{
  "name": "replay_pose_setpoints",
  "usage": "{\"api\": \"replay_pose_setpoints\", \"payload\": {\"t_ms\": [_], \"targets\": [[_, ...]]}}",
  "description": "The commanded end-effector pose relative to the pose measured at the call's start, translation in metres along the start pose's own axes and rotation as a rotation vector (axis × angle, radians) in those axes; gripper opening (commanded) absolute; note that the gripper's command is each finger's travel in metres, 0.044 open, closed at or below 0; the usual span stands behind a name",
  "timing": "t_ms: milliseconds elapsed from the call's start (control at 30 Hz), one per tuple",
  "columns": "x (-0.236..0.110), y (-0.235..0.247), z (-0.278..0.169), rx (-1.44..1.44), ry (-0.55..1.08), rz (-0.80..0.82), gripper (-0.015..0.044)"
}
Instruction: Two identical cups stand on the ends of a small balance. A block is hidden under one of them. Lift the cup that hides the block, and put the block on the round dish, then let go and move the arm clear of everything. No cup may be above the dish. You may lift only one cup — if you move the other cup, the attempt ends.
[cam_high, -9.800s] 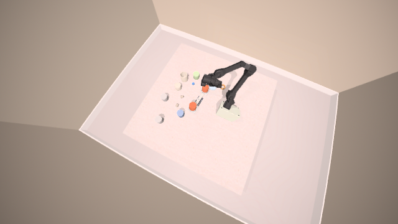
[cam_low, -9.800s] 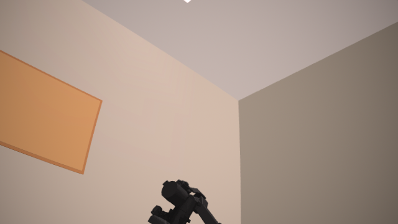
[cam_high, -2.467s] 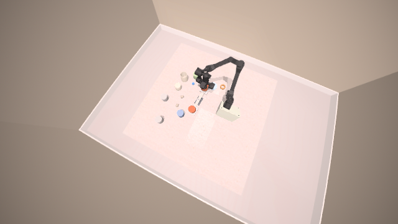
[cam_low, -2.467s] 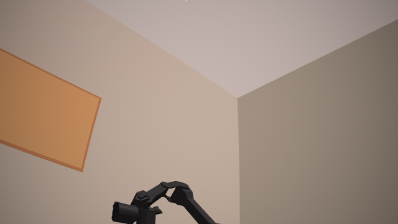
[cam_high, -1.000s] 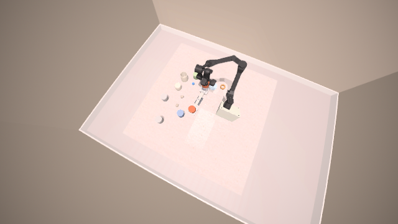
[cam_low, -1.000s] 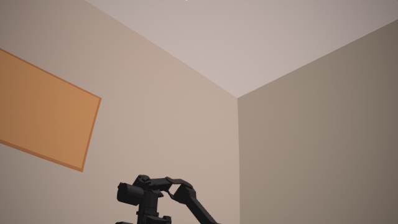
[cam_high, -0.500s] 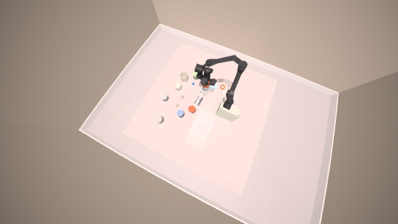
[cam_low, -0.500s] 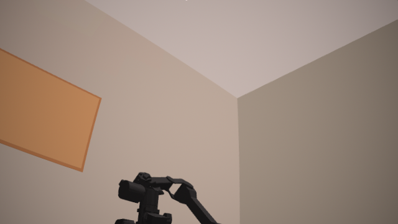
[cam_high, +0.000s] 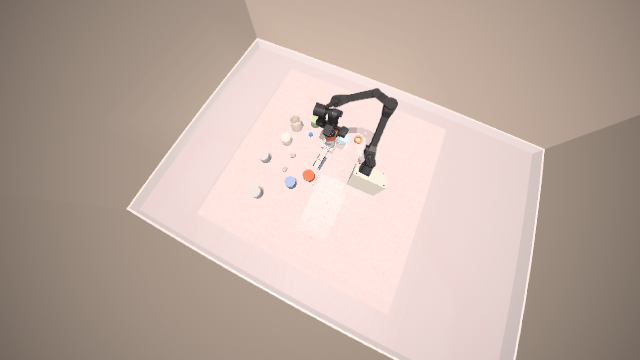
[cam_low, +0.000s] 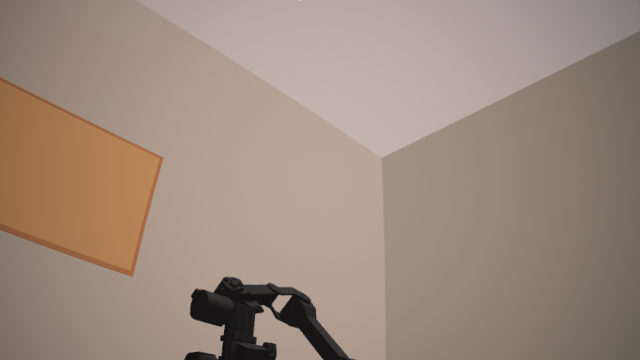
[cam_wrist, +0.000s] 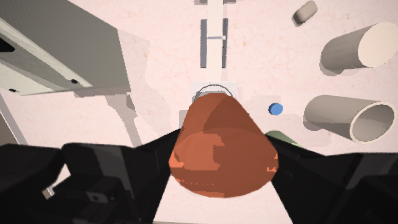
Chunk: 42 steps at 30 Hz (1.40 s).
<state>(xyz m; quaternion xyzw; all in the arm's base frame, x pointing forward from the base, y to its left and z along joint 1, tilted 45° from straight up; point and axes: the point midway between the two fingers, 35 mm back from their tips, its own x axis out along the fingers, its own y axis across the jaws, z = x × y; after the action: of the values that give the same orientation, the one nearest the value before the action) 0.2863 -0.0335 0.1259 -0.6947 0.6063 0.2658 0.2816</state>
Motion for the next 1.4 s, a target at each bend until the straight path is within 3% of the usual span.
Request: {"api": "replay_pose_setpoints", "payload": {"t_ms": [0,1033,1367], "targets": [[0.0,0.0,0.0,-0.001,-0.001,-0.002,0.0],[0.001,0.0,-0.001,-0.001,-0.002,-0.001,0.0],[0.036,0.027,-0.048,0.013,-0.071,0.025,0.0]]}}
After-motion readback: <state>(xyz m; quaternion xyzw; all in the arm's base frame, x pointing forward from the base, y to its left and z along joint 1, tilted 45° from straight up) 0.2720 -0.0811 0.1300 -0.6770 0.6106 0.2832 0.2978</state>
